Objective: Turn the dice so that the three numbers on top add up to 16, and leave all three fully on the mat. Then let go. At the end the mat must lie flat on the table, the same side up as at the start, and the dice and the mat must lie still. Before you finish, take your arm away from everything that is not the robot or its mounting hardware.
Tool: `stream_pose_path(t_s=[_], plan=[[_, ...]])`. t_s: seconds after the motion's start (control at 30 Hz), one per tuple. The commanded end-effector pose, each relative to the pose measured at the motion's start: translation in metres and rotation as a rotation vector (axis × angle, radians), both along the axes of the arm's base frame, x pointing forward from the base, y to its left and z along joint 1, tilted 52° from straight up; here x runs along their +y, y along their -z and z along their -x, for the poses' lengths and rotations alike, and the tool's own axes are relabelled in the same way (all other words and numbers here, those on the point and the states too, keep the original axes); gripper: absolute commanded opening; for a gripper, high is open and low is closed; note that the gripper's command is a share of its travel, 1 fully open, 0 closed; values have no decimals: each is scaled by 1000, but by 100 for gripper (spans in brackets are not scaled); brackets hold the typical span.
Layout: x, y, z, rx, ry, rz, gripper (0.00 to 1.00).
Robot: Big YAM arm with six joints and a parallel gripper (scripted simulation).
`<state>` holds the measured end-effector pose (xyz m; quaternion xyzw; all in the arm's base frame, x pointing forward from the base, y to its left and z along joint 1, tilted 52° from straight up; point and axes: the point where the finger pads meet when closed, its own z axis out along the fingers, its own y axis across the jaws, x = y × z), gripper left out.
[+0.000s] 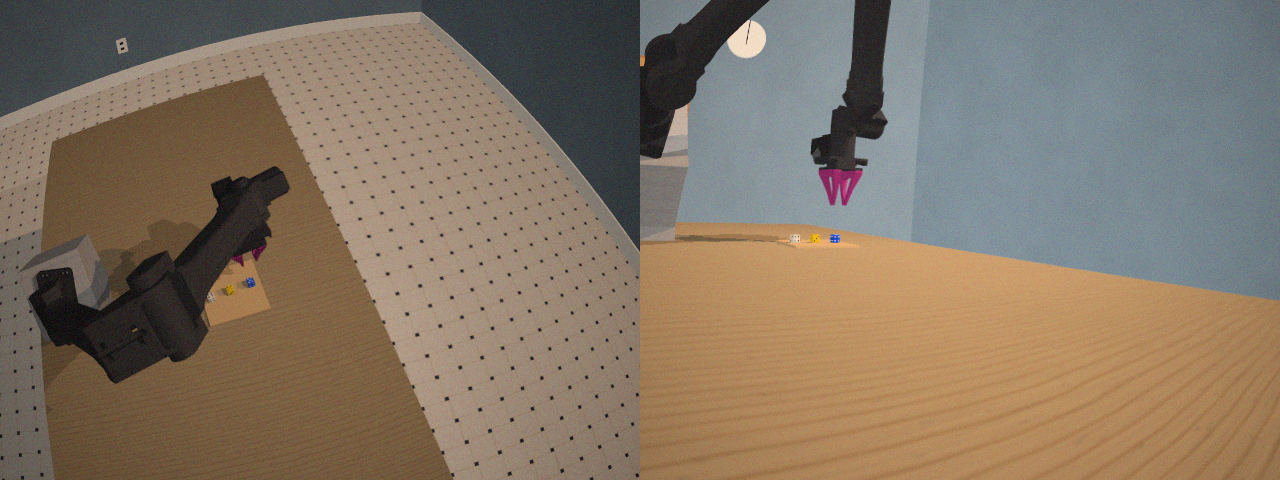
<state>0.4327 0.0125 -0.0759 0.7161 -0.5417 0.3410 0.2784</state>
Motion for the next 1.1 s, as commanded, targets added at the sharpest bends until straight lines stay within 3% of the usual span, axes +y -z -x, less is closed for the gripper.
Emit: stream_pose_path(t_s=[0.0, 0.1, 0.17, 0.27, 0.3, 1.07], plan=[[20, -17, -4, -46, 7, -20, 30], [29, -24, -8, -58, 7, -25, 30], [15, -26, -9, -59, 43, -23, 30], [14, -23, -1, -44, 38, -17, 30], [17, -23, -2, -48, 32, -18, 100], [20, -23, -2, -50, 26, -20, 100]])
